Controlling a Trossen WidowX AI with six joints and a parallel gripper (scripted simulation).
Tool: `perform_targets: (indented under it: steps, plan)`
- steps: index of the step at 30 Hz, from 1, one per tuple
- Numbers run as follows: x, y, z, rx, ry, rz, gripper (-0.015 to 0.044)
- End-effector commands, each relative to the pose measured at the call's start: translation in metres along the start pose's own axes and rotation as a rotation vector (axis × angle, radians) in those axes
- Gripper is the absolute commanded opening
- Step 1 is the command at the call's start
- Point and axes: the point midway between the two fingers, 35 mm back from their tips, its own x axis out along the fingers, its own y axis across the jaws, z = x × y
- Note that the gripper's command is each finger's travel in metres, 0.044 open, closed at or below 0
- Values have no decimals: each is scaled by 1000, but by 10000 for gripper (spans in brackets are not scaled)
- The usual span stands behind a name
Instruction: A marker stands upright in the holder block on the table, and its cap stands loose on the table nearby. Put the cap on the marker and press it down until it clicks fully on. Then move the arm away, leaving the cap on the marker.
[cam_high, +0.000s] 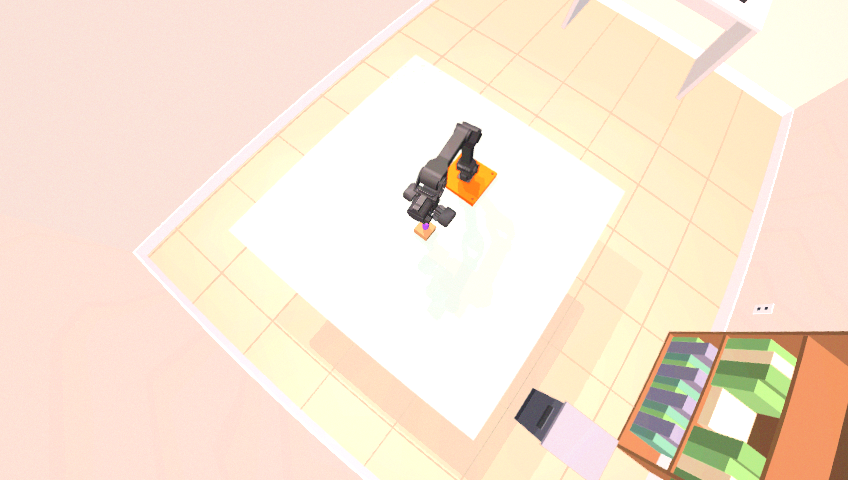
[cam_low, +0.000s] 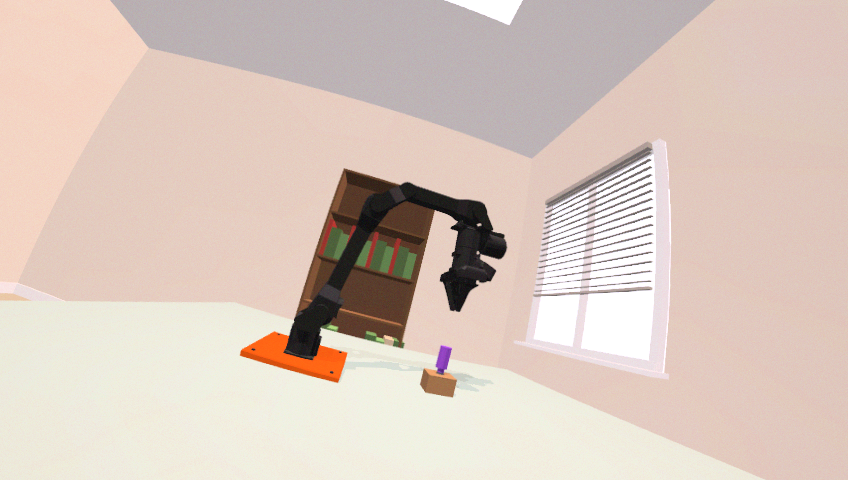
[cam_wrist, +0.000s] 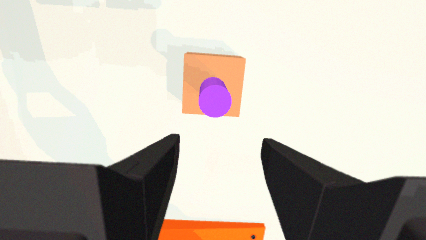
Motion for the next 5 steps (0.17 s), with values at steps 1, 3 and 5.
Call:
perform_targets:
  steps: [1, 3, 5]
  plan:
    - [-2, 0, 1, 4, -5, -2, 315]
    - [-2, 0, 1, 4, -5, -2, 368]
    - [-2, 0, 1, 4, -5, -2, 420]
